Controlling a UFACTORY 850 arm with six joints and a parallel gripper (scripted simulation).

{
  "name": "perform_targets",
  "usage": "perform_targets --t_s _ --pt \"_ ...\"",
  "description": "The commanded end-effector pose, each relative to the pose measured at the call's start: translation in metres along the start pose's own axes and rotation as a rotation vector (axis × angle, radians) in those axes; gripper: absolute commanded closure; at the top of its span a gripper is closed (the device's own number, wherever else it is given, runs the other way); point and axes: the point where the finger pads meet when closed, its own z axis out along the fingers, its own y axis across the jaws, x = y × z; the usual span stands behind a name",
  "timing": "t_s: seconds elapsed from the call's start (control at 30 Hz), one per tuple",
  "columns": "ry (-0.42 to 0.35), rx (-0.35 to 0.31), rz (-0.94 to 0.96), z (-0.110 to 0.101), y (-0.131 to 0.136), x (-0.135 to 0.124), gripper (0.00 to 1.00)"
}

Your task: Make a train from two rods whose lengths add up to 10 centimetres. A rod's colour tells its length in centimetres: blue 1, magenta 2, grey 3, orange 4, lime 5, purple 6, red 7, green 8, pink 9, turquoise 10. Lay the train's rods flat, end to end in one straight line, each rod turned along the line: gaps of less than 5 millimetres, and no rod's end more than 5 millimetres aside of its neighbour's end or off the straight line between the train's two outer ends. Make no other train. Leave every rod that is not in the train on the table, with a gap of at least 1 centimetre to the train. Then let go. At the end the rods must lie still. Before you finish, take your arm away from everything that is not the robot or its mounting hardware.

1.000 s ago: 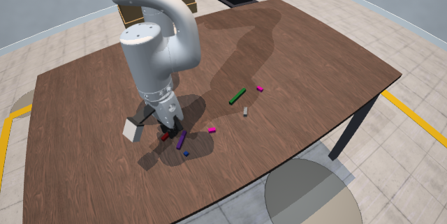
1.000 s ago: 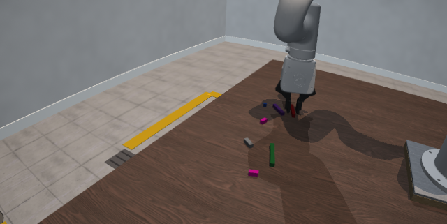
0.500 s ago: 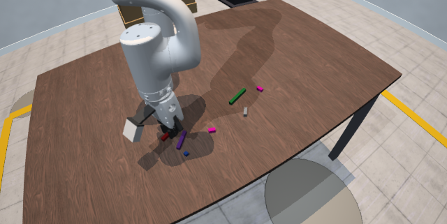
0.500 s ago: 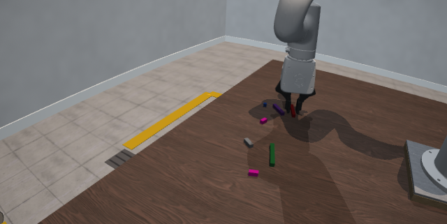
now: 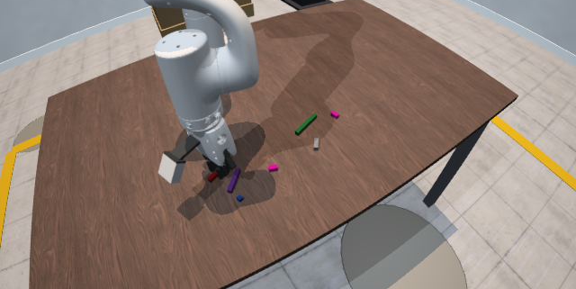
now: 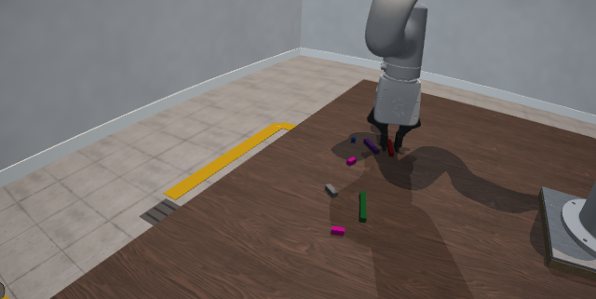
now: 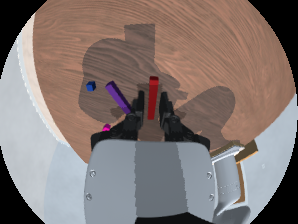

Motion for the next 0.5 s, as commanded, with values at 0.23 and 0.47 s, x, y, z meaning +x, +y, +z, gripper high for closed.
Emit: perform_targets --t_s 0.23,0.47 --pt "0.001 0.001 0.0 -0.0007 -0.0007 0.0006 0.96" --pt "0.001 0.001 0.0 -0.0007 -0.0007 0.0006 0.96"
